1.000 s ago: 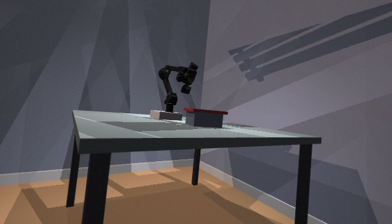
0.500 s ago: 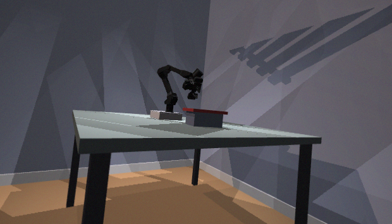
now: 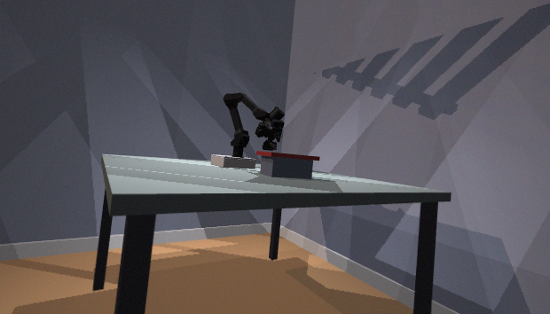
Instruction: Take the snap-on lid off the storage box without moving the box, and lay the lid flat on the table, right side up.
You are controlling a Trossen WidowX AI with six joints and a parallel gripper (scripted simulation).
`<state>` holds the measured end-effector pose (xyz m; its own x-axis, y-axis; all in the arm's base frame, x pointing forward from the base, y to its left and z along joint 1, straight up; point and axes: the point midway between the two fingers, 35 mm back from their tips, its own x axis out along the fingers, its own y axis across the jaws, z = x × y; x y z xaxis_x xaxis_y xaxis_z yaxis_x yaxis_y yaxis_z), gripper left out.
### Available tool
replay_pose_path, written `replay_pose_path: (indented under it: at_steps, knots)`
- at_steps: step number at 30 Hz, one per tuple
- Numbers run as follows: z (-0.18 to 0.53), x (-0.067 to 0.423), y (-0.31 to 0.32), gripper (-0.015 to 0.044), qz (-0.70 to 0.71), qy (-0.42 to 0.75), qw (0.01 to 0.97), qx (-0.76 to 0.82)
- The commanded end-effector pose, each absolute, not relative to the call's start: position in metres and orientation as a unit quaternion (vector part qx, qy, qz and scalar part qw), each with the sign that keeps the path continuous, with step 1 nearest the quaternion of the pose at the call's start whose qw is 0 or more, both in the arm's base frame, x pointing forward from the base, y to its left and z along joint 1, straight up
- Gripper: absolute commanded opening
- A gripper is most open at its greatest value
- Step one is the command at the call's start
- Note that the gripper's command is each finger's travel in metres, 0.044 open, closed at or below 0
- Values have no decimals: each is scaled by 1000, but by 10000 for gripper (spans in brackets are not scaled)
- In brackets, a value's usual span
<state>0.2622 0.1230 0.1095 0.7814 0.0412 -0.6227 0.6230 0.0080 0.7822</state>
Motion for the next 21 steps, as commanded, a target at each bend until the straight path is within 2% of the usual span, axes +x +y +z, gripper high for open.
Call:
replay_pose_path:
  at_steps: [1, 21]
  knots:
    - [104, 266, 123, 235, -221, 251, 666, 667]
    - [84, 292, 126, 235, -221, 250, 667, 666]
